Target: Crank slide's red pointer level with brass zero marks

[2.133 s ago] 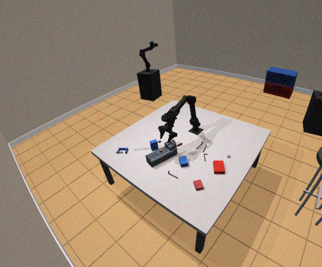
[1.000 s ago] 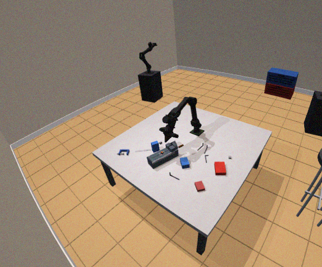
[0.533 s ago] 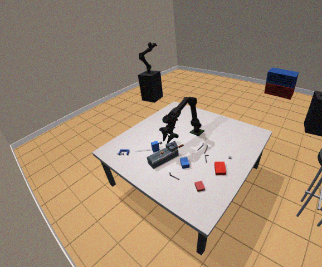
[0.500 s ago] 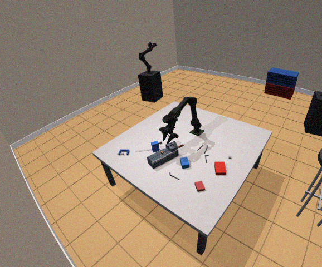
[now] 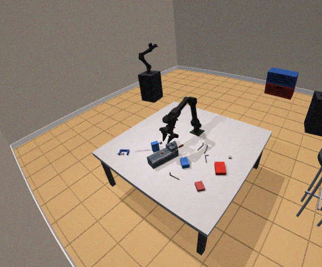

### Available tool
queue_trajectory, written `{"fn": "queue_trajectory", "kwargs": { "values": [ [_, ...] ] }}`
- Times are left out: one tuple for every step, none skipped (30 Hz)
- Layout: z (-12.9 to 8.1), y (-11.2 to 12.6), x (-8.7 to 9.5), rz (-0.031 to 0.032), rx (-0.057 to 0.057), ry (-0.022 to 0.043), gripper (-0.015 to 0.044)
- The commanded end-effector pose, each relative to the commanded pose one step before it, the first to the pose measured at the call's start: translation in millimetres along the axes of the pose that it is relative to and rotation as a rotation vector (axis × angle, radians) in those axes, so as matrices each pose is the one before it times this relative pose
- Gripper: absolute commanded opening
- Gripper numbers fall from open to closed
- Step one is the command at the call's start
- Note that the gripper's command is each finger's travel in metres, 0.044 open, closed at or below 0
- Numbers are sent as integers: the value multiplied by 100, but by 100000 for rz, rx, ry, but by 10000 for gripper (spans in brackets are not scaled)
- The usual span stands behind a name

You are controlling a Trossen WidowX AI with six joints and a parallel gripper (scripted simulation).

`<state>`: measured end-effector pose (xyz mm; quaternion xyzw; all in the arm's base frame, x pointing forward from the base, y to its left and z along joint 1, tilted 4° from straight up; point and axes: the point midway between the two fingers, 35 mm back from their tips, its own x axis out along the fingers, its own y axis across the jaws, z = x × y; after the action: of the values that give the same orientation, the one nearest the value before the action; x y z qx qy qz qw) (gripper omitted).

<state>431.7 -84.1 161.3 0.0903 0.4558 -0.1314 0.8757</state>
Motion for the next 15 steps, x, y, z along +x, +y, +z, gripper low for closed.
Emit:
{"fn": "queue_trajectory", "kwargs": {
  "values": [
    [1,6,-1,33,7,-1,177],
    [0,0,0,0,0,0,151],
    [0,0,0,0,0,0,125],
    [0,0,0,0,0,0,99],
    [0,0,0,0,0,0,73],
    [0,0,0,0,0,0,46],
    [0,0,0,0,0,0,20],
    [0,0,0,0,0,0,0],
    [0,0,0,0,0,0,0],
    [0,0,0,0,0,0,0],
    [0,0,0,0,0,0,0],
    [0,0,0,0,0,0,0],
    [0,0,0,0,0,0,0],
    [0,0,0,0,0,0,0],
    [0,0,0,0,0,0,0]
  ]
}}
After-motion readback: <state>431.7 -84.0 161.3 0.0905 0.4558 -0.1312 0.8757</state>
